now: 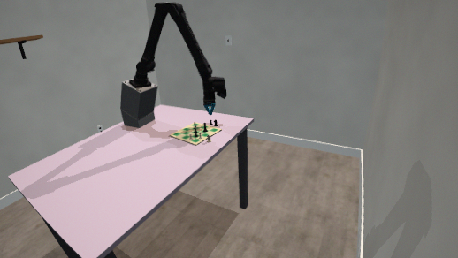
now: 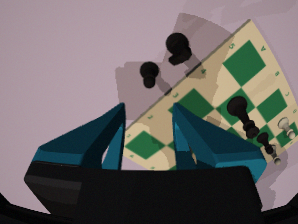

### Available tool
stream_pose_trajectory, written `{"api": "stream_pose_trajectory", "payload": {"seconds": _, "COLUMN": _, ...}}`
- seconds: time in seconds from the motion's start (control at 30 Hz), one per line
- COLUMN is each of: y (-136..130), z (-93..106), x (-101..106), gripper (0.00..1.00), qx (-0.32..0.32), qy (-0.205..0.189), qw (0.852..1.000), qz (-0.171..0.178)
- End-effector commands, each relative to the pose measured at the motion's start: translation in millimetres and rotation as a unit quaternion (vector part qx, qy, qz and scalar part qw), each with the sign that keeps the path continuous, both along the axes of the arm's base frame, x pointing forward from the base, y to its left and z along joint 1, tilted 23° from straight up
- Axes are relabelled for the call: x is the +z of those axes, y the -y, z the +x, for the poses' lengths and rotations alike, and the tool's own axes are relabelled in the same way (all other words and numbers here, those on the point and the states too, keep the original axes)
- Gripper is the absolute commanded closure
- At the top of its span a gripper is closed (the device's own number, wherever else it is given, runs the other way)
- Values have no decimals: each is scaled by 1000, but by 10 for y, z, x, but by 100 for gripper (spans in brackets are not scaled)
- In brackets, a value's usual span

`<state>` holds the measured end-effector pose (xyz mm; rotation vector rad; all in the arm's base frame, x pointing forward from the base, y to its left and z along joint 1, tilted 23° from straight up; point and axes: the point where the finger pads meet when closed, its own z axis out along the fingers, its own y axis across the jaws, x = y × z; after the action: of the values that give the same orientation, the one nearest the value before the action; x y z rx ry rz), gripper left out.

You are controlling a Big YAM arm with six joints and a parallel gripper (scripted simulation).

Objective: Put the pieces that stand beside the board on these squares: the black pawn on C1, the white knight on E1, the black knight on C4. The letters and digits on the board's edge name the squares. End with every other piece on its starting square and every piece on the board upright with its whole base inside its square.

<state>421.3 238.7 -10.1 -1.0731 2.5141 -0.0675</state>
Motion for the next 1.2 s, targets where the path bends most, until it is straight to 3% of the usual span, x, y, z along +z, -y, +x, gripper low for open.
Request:
{"api": "stream_pose_trajectory", "payload": {"seconds": 0.0, "y": -44, "z": 191, "x": -16, "gripper": 66, "qx": -1, "qy": 13, "qw": 1000, "qz": 7}}
{"api": "stream_pose_trajectory", "payload": {"seconds": 0.67, "y": -55, "z": 247, "x": -217, "gripper": 66, "qx": -1, "qy": 11, "qw": 1000, "qz": 6}}
{"api": "stream_pose_trajectory", "payload": {"seconds": 1.17, "y": -65, "z": 258, "x": -223, "gripper": 66, "qx": -1, "qy": 12, "qw": 1000, "qz": 7}}
